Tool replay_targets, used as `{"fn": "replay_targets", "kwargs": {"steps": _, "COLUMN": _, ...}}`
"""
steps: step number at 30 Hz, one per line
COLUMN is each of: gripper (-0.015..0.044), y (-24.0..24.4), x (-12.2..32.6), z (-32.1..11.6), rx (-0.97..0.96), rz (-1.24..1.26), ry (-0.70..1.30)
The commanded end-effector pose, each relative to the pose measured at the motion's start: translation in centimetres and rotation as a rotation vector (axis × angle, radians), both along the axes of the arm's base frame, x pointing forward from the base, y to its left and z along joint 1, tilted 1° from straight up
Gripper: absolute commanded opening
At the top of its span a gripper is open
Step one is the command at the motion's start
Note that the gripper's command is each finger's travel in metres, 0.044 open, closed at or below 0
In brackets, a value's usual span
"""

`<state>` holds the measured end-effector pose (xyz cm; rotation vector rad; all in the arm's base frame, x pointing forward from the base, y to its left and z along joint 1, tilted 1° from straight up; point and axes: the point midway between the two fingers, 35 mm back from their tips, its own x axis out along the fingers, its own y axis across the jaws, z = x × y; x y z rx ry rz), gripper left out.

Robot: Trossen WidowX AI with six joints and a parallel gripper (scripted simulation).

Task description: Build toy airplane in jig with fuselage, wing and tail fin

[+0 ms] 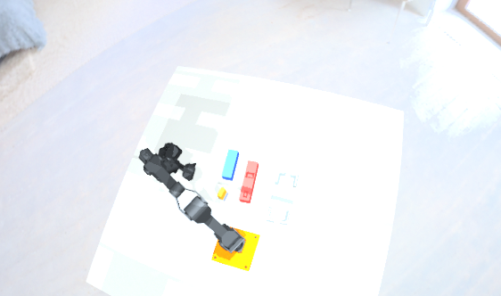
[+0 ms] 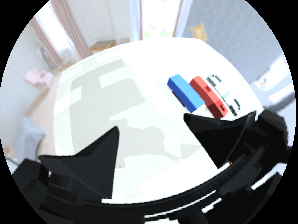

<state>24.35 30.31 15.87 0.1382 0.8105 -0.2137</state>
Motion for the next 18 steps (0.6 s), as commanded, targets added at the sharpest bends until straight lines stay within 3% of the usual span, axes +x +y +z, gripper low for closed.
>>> {"fn": "replay_targets", "kwargs": {"steps": 1, "gripper": 0.044, "y": -5.7, "x": 2.4, "z": -0.9, "rx": -0.095, "rz": -0.005, "ry": 0.169}}
{"fn": "replay_targets", "kwargs": {"steps": 10, "gripper": 0.044, "y": -16.0, "x": 5.2, "z": -1.3, "rx": -0.158, "rz": 0.11, "ry": 0.498}}
{"fn": "replay_targets", "kwargs": {"steps": 18, "gripper": 0.044, "y": -24.7, "x": 4.3, "z": -0.9, "rx": -0.033, "rz": 0.302, "ry": 0.707}}
